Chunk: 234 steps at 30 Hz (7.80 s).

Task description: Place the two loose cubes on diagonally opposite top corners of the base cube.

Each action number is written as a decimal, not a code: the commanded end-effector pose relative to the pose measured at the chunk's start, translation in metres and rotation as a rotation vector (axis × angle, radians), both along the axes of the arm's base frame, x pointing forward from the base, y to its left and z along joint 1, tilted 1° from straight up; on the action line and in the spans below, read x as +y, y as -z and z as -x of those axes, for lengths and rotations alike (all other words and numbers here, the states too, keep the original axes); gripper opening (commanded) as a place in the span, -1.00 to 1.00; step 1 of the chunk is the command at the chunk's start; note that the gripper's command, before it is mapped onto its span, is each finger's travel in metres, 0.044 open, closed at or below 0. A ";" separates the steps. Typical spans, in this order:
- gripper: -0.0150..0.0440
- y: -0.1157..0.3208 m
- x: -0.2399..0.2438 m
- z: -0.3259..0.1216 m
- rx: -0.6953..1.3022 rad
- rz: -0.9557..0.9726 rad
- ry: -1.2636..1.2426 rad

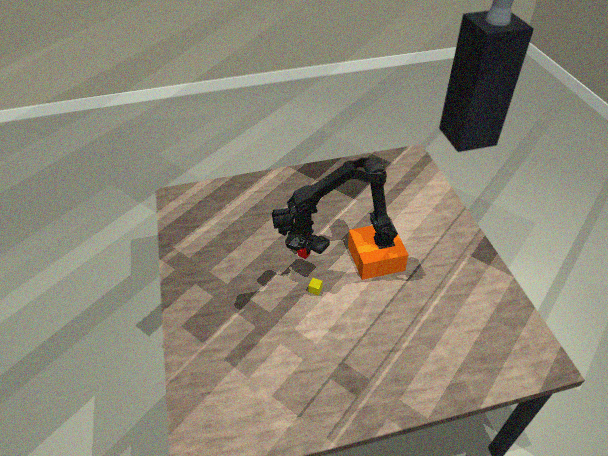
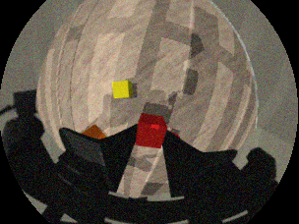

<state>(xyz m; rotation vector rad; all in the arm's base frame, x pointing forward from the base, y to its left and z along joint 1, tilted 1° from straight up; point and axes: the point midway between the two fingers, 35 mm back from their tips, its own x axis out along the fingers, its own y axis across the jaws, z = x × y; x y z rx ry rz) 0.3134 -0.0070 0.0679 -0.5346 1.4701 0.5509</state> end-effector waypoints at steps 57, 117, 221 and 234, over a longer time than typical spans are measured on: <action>-0.14 0.028 0.091 0.014 0.039 -0.045 1.764; -0.14 0.061 0.109 0.021 0.050 -0.055 2.168; 0.41 0.103 -0.127 0.006 0.023 -0.032 1.756; -0.14 0.107 -0.127 0.006 0.023 -0.032 1.756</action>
